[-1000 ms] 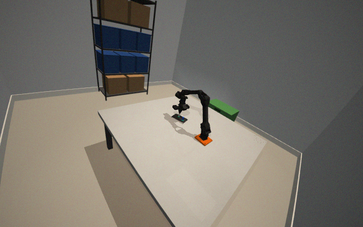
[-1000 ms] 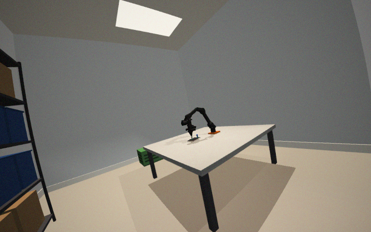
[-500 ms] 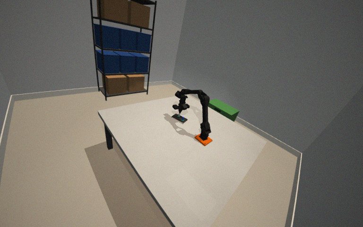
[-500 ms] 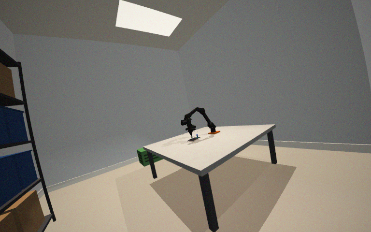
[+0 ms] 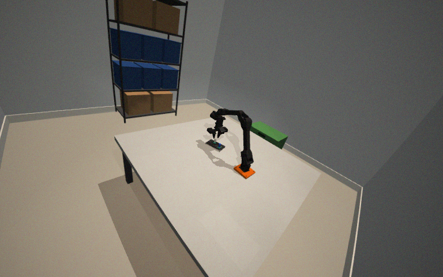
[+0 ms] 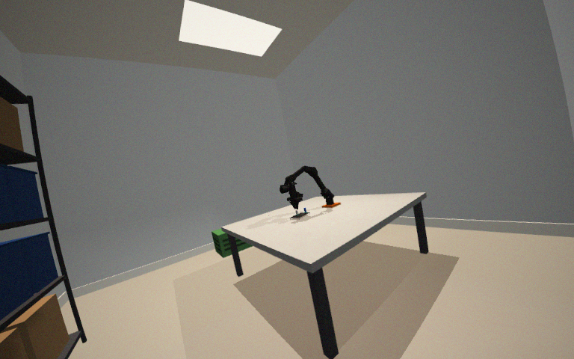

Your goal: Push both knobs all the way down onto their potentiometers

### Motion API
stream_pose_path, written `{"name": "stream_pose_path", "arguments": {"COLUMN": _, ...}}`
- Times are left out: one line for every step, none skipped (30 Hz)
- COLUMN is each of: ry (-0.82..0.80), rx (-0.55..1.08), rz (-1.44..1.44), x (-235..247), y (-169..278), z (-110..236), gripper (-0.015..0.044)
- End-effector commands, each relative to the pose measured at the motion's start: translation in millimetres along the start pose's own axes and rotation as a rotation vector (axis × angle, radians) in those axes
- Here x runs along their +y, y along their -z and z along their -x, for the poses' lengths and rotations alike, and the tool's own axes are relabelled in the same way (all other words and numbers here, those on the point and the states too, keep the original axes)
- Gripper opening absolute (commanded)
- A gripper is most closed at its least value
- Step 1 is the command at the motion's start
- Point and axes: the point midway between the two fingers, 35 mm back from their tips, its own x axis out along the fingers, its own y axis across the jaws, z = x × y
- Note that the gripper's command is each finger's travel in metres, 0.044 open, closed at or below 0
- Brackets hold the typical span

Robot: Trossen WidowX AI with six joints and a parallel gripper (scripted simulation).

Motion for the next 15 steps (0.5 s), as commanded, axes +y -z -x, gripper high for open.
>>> {"name": "stream_pose_path", "arguments": {"ry": 0.0, "rx": 0.001, "rz": 0.0, "x": 2, "y": -16, "z": 8, "gripper": 0.0289}}
{"name": "stream_pose_path", "arguments": {"ry": 0.0, "rx": 0.0, "rz": 0.0, "x": 3, "y": -28, "z": 13, "gripper": 0.0315}}
{"name": "stream_pose_path", "arguments": {"ry": 0.0, "rx": 0.0, "rz": 0.0, "x": 4, "y": -40, "z": 17, "gripper": 0.0341}}
{"name": "stream_pose_path", "arguments": {"ry": 0.0, "rx": -0.001, "rz": 0.0, "x": 6, "y": -53, "z": 20, "gripper": 0.0367}}
{"name": "stream_pose_path", "arguments": {"ry": -0.001, "rx": -0.001, "rz": 0.0, "x": 7, "y": -65, "z": 23, "gripper": 0.0394}}
{"name": "stream_pose_path", "arguments": {"ry": -0.001, "rx": -0.002, "rz": 0.0, "x": 9, "y": -77, "z": 26, "gripper": 0.042}}
{"name": "stream_pose_path", "arguments": {"ry": -0.001, "rx": -0.002, "rz": 0.001, "x": 11, "y": -90, "z": 27, "gripper": 0.044}}
{"name": "stream_pose_path", "arguments": {"ry": -0.001, "rx": -0.003, "rz": 0.001, "x": 12, "y": -103, "z": 29, "gripper": 0.044}}
{"name": "stream_pose_path", "arguments": {"ry": -0.002, "rx": -0.003, "rz": 0.001, "x": 14, "y": -115, "z": 29, "gripper": 0.044}}
{"name": "stream_pose_path", "arguments": {"ry": -0.002, "rx": -0.004, "rz": 0.001, "x": 16, "y": -128, "z": 29, "gripper": 0.044}}
{"name": "stream_pose_path", "arguments": {"ry": -0.002, "rx": -0.004, "rz": 0.001, "x": 18, "y": -140, "z": 28, "gripper": 0.044}}
{"name": "stream_pose_path", "arguments": {"ry": -0.002, "rx": -0.005, "rz": 0.001, "x": 19, "y": -150, "z": 27, "gripper": 0.044}}
{"name": "stream_pose_path", "arguments": {"ry": -0.003, "rx": -0.005, "rz": 0.001, "x": 20, "y": -156, "z": 27, "gripper": 0.044}}
{"name": "stream_pose_path", "arguments": {"ry": -0.003, "rx": -0.005, "rz": 0.001, "x": 21, "y": -158, "z": 26, "gripper": 0.044}}
{"name": "stream_pose_path", "arguments": {"ry": -0.003, "rx": -0.005, "rz": 0.001, "x": 21, "y": -158, "z": 26, "gripper": 0.044}}
